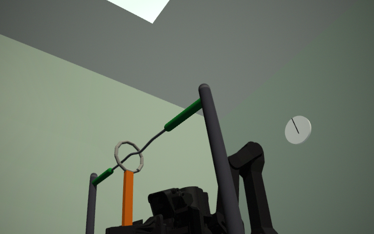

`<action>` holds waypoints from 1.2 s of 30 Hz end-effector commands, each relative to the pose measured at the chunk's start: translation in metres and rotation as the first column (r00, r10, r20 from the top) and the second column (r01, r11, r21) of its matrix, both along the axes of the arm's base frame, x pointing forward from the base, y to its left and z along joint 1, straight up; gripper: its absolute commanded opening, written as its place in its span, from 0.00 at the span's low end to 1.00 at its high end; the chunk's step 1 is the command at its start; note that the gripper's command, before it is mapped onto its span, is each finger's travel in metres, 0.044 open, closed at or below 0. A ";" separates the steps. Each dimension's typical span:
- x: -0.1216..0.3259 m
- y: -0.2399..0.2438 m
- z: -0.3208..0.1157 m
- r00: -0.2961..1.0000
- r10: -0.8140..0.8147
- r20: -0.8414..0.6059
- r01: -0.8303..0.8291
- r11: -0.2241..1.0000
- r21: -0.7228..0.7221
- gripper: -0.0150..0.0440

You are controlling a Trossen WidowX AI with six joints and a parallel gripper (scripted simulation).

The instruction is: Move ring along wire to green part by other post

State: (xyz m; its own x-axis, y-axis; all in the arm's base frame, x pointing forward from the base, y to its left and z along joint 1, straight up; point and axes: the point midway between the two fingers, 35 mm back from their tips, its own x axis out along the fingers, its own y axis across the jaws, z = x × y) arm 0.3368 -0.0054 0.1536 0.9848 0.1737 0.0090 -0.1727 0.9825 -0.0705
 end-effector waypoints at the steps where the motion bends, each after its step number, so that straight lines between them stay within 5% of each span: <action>1: 0.001 0.001 0.002 1.000 0.028 0.009 -0.027 0.999 -0.033 0.00; 18: -0.004 0.014 -0.002 0.999 0.052 0.001 -0.052 0.998 -0.041 0.00; 36: -0.026 0.035 0.001 0.984 -0.006 -0.181 0.013 0.999 0.035 0.00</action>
State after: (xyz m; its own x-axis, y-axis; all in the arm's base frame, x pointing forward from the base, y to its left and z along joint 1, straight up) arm 0.3138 0.0257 0.1479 0.9723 0.1816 -0.1471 -0.1873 0.9820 -0.0258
